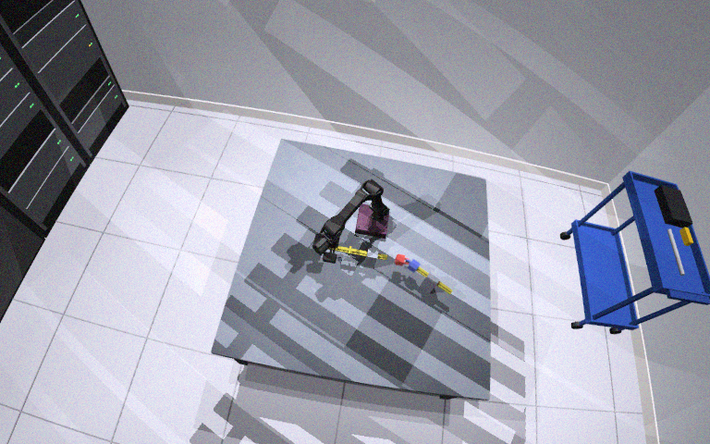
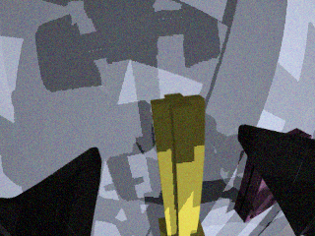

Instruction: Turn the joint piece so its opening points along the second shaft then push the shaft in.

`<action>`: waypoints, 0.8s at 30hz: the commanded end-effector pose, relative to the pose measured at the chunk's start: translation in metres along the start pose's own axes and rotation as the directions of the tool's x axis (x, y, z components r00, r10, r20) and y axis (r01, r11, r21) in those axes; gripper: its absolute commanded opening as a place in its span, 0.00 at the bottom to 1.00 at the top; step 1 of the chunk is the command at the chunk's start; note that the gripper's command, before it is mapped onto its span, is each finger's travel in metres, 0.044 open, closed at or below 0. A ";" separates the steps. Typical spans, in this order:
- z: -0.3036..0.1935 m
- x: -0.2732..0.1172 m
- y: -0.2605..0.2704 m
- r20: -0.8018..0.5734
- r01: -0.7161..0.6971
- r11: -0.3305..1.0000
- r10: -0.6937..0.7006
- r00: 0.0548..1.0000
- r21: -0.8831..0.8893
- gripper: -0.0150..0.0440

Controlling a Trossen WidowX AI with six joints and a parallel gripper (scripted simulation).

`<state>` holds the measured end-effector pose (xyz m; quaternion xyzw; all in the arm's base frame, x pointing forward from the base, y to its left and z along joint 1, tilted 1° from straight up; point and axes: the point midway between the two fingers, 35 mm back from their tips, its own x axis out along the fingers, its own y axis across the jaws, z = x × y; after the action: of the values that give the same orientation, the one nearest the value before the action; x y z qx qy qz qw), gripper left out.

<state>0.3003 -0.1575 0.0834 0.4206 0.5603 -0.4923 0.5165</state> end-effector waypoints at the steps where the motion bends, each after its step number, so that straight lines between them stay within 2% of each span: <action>1: 0.000 0.008 -0.002 0.001 0.009 1.000 -0.009 1.000 0.004 1.00; 12: -0.001 0.023 -0.002 0.000 0.009 1.000 -0.009 1.000 0.004 1.00; 24: -0.001 0.023 -0.002 0.000 0.009 1.000 -0.009 1.000 0.004 0.47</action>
<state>0.2968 -0.1569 0.0620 0.4207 0.5614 -0.4935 0.5141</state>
